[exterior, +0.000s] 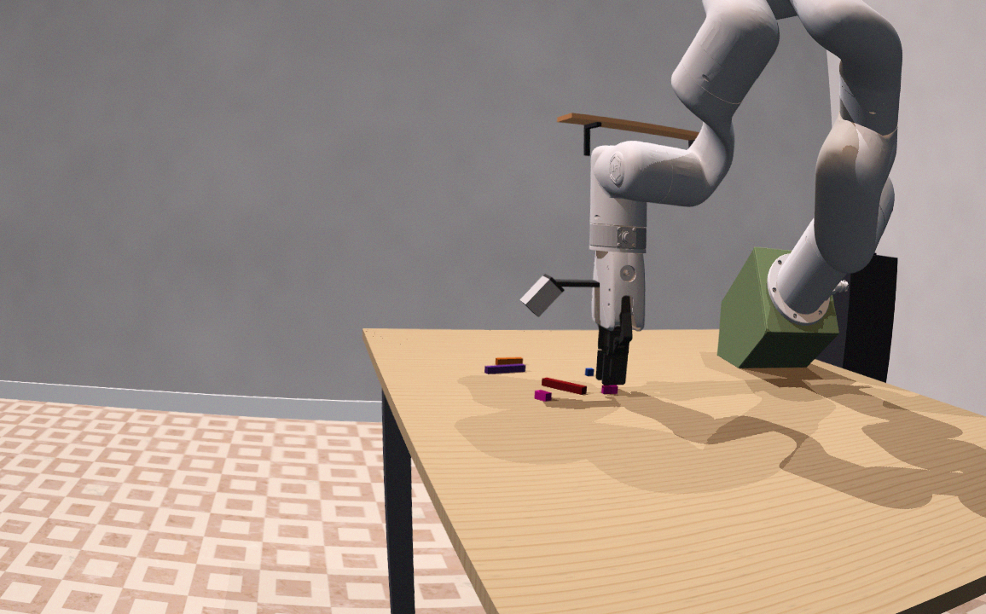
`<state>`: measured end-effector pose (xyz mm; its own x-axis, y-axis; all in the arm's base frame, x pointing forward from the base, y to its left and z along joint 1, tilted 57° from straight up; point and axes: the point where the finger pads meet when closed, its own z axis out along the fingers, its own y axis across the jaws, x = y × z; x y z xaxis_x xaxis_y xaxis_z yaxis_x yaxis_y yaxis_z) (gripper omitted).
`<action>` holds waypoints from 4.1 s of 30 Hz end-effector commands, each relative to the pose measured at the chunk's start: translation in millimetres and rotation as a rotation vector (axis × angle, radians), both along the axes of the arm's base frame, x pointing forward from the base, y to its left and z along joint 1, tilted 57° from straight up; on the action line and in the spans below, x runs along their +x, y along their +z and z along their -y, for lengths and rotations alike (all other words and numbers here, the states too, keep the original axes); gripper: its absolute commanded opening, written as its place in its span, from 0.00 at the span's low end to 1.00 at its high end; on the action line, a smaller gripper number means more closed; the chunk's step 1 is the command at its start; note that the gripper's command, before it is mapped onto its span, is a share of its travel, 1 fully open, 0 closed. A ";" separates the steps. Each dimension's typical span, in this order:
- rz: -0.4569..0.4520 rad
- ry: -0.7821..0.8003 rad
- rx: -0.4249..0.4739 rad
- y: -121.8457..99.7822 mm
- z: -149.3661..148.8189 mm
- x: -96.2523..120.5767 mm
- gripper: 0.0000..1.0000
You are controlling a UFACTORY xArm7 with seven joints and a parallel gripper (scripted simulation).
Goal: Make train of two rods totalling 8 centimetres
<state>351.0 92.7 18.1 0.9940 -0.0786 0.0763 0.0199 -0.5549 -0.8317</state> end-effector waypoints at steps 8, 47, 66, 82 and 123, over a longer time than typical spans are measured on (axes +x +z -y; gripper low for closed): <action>0.001 -0.003 -0.002 0.0 1.7 0.9 0.24; 0.001 -0.003 -0.002 -7.8 -10.0 2.5 0.24; 0.001 -0.003 -0.002 -7.8 -10.0 2.5 0.24; 0.001 -0.003 -0.002 -7.8 -10.0 2.5 0.04; 0.001 -0.003 -0.002 23.9 37.5 -3.9 0.04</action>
